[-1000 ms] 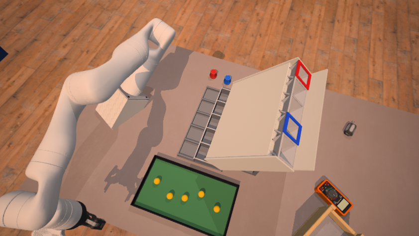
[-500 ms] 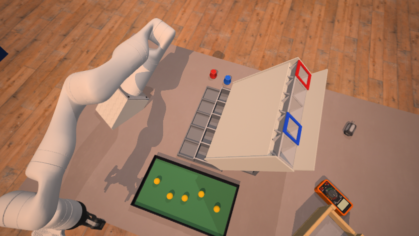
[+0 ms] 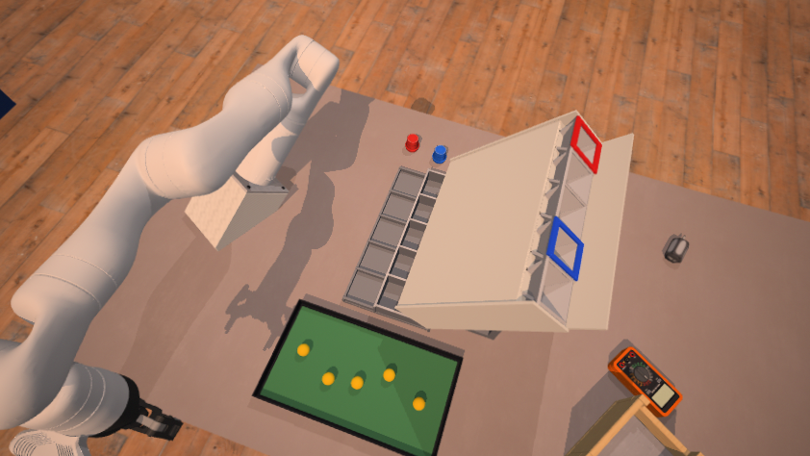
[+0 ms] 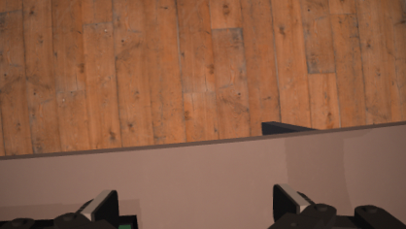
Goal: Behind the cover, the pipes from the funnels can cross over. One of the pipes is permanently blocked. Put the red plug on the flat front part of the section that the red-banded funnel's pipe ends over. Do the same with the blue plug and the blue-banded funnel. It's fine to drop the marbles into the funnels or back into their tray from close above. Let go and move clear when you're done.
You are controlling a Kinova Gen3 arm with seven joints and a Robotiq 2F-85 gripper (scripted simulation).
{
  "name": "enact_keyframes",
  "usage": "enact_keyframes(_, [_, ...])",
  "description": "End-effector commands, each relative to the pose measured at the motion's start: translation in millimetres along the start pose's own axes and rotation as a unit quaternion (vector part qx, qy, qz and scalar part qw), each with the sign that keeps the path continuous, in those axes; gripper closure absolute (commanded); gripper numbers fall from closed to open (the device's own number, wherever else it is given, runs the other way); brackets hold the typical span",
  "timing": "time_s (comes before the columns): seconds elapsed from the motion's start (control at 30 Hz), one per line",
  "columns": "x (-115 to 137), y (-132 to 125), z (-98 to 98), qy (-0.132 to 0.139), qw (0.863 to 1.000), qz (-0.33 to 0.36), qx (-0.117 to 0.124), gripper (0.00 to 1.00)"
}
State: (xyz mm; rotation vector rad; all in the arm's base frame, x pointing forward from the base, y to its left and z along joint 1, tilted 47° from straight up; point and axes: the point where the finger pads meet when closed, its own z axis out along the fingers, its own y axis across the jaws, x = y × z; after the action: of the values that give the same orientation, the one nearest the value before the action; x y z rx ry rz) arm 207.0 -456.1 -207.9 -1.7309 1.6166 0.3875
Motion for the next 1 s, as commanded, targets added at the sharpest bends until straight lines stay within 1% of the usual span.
enact_keyframes(0.0, [1.7,1.5,-6.8,-0.017,1.000,0.000,-0.003,0.00])
enact_keyframes(0.1, [1.7,1.5,-6.8,-0.017,1.000,0.000,-0.003,0.00])
enact_keyframes(0.13, [1.9,1.2,-76.5,0.002,1.000,0.000,0.000,0.00])
enact_keyframes(0.2, [1.8,1.6,-80.0,0.002,1.000,0.000,0.000,0.00])
enact_keyframes(0.23, [1.9,1.6,-86.0,0.002,1.000,0.000,0.000,0.00])
enact_keyframes(0.3, [2.5,1.3,-105.8,0.002,1.000,0.000,0.000,0.00])
enact_keyframes(0.67, [2.5,1.3,-105.8,0.002,1.000,0.000,0.000,0.00])
enact_keyframes(0.7, [3.7,2.6,-174.7,0.065,0.998,0.000,0.007,0.00])
enact_keyframes(0.77, [3.7,2.7,-178.9,0.065,0.998,0.000,0.007,0.00])
enact_keyframes(0.8, [3.8,2.8,-186.4,0.065,0.998,0.000,0.007,0.00])
enact_keyframes(0.83, [4.2,3.0,-198.2,0.065,0.998,0.000,0.007,0.00])
enact_keyframes(0.87, [4.6,3.1,-204.2,0.065,0.998,0.000,0.007,0.00])
enact_keyframes(0.97, [4.6,3.1,-204.2,0.065,0.998,0.000,0.007,0.00])
